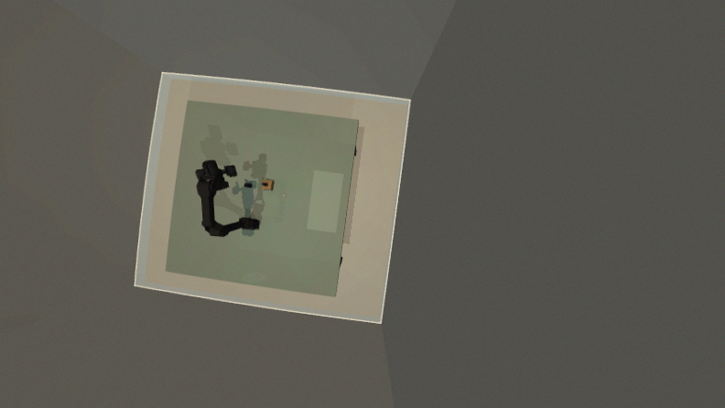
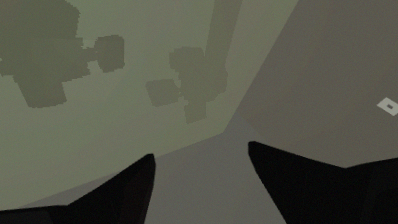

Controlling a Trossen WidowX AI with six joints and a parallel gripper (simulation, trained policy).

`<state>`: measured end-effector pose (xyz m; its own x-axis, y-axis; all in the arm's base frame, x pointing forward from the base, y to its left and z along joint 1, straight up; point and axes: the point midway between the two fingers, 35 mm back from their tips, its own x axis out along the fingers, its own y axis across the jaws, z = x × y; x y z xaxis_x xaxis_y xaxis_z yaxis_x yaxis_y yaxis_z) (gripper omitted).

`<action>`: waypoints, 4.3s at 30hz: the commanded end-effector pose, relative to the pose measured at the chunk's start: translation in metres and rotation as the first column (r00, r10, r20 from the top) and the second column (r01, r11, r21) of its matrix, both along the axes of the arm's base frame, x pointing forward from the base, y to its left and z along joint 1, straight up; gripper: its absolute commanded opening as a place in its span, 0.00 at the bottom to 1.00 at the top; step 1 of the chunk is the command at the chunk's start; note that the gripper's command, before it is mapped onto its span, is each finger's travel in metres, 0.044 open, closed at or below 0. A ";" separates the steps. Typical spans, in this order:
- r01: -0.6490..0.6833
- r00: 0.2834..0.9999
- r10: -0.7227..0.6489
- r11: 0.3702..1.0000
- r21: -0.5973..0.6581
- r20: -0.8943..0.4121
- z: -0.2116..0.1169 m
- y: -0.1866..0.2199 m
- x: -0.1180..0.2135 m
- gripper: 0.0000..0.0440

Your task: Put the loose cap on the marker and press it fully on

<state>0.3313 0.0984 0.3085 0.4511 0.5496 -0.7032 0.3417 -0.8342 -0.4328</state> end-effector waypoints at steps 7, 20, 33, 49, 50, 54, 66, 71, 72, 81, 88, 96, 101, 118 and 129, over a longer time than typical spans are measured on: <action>0.028 0.989 -0.037 0.998 -0.063 -0.140 -0.034 -0.010 -0.005 0.73; 0.045 0.952 -0.090 0.987 -0.156 -0.293 -0.071 -0.024 -0.014 0.74; 0.034 0.898 -0.143 0.965 -0.258 -0.416 -0.103 -0.037 -0.023 0.74; -0.013 0.833 -0.197 0.927 -0.374 -0.517 -0.139 -0.051 -0.029 0.74; -0.017 0.830 -0.199 0.925 -0.380 -0.521 -0.141 -0.051 -0.029 0.74; -0.032 0.817 -0.208 0.914 -0.403 -0.537 -0.149 -0.053 -0.029 0.74; -0.088 0.789 -0.220 0.884 -0.460 -0.573 -0.174 -0.054 -0.030 0.73; -0.115 0.781 -0.217 0.871 -0.477 -0.586 -0.184 -0.052 -0.031 0.72; -0.121 0.779 -0.216 0.869 -0.480 -0.588 -0.186 -0.052 -0.032 0.72; -0.174 0.769 -0.200 0.849 -0.499 -0.607 -0.203 -0.044 -0.038 0.69; -0.213 0.762 -0.182 0.835 -0.507 -0.621 -0.217 -0.037 -0.045 0.67; -0.251 0.757 -0.165 0.821 -0.513 -0.633 -0.235 -0.031 -0.053 0.64; -0.266 0.760 -0.158 0.809 -0.524 -0.630 -0.245 -0.029 -0.055 0.63; -0.229 0.824 -0.150 0.793 -0.565 -0.546 -0.231 -0.029 -0.049 0.14; -0.164 0.860 -0.166 0.806 -0.569 -0.483 -0.197 -0.035 -0.038 0.12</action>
<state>0.2892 0.0663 0.0982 -0.0727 -0.0363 -0.9967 0.2295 -0.9731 0.0187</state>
